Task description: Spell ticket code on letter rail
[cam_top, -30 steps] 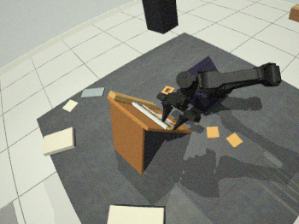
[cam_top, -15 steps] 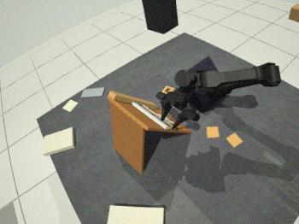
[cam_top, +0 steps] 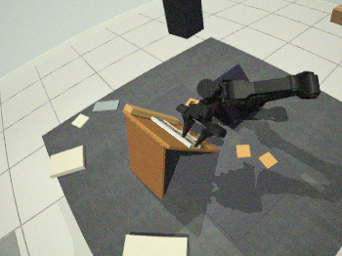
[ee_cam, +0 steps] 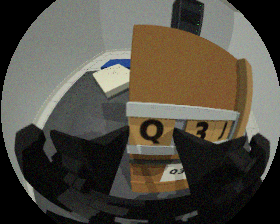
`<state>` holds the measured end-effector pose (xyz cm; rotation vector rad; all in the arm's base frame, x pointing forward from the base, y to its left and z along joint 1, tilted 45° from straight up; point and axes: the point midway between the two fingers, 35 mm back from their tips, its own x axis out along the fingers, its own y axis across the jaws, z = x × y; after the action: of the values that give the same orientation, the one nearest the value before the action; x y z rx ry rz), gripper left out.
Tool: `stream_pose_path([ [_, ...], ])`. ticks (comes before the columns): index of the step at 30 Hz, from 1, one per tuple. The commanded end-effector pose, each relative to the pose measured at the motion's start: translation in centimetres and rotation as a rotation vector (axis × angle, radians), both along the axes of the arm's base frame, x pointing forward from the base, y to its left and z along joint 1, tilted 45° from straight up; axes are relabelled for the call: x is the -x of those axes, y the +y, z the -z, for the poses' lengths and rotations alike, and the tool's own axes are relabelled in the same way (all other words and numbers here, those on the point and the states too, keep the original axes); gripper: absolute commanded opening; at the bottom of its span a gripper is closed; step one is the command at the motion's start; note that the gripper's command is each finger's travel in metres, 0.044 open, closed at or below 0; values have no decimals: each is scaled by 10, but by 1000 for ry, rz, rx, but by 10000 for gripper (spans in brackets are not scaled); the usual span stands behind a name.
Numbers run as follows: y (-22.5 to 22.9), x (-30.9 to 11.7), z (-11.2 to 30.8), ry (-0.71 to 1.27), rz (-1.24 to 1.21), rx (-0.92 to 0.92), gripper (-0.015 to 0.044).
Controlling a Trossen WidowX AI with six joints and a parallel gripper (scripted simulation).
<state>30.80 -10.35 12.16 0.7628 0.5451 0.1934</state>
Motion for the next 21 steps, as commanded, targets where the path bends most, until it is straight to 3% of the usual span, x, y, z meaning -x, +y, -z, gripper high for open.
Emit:
stream_pose_path([
  [1,-1,0,4,3,-3,-4,0],
  [14,-5,0,7,3,-3,-4,0],
  [21,-5,0,5,1,0,-1,184],
])
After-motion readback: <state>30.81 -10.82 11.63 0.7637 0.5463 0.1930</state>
